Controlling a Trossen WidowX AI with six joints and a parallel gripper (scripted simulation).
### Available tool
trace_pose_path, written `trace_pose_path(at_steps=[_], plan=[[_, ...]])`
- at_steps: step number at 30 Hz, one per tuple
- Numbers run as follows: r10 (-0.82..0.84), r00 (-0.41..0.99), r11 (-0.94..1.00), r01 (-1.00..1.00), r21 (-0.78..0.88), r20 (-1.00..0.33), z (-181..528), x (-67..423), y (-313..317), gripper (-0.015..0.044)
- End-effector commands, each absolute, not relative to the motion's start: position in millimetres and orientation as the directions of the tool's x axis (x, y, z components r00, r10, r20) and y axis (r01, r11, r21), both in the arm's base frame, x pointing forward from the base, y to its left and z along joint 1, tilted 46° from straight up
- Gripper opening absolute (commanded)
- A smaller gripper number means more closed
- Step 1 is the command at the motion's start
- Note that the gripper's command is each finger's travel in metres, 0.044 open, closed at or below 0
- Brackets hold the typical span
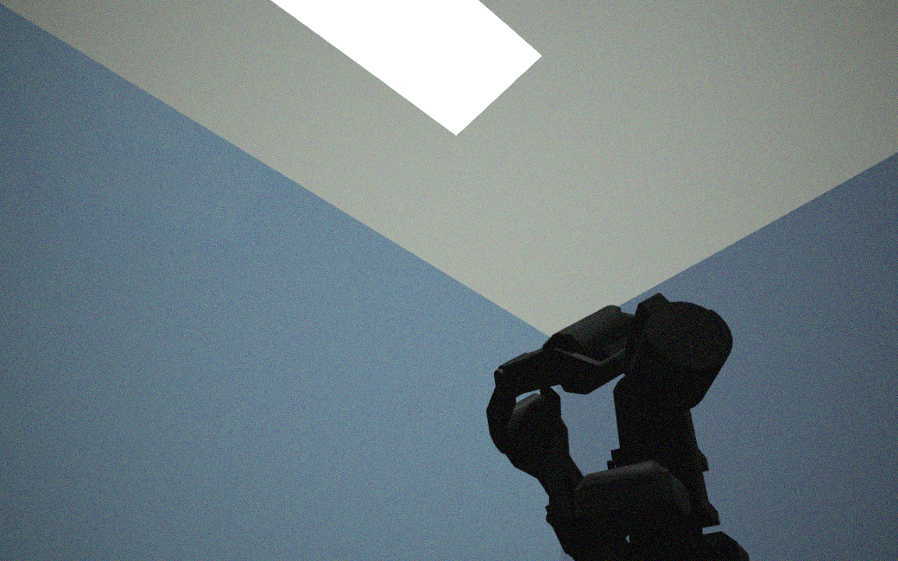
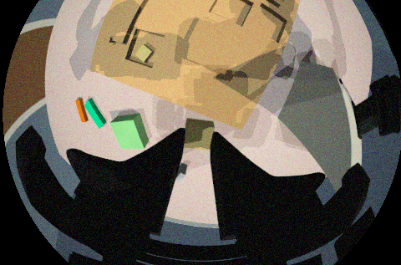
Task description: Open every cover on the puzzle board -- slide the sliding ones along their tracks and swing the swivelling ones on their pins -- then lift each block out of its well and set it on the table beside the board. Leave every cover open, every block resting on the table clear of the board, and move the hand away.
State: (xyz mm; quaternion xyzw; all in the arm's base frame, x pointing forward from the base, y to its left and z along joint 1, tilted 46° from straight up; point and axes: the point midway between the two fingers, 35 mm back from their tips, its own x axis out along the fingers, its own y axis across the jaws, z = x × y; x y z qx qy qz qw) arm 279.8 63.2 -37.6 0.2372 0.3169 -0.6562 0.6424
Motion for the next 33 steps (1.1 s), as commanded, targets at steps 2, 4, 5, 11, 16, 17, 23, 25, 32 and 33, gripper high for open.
trace_pose_path(at_steps=[2, 4, 5, 11, 16, 17, 23, 25, 32, 33], plan=[[-0.689, -0.058, 0.024, 0.994, -0.104, -0.722, -52.9, 276.5, 80.3, 0.008], [-0.69, -0.059, 0.024, 0.994, -0.104, -0.722, -58.6, 274.6, 85.6, 0.008], [-0.69, -0.059, 0.023, 0.994, -0.104, -0.721, -61.4, 273.6, 88.3, 0.008], [-0.693, -0.061, 0.021, 0.994, -0.104, -0.718, -78.6, 266.4, 103.5, 0.008], [-0.697, -0.062, 0.018, 0.994, -0.104, -0.715, -93.1, 259.2, 115.4, 0.008], [-0.697, -0.062, 0.018, 0.994, -0.104, -0.714, -96.1, 257.6, 117.7, 0.008], [-0.703, -0.063, 0.014, 0.995, -0.103, -0.708, -113.7, 247.2, 130.5, 0.008], [-0.705, -0.064, 0.013, 0.995, -0.103, -0.706, -119.1, 243.7, 134.1, 0.008], [-0.706, -0.064, 0.013, 0.995, -0.102, -0.705, -124.2, 242.8, 132.7, 0.008], [-0.706, -0.064, 0.013, 0.995, -0.102, -0.706, -125.5, 243.0, 131.7, 0.008]])
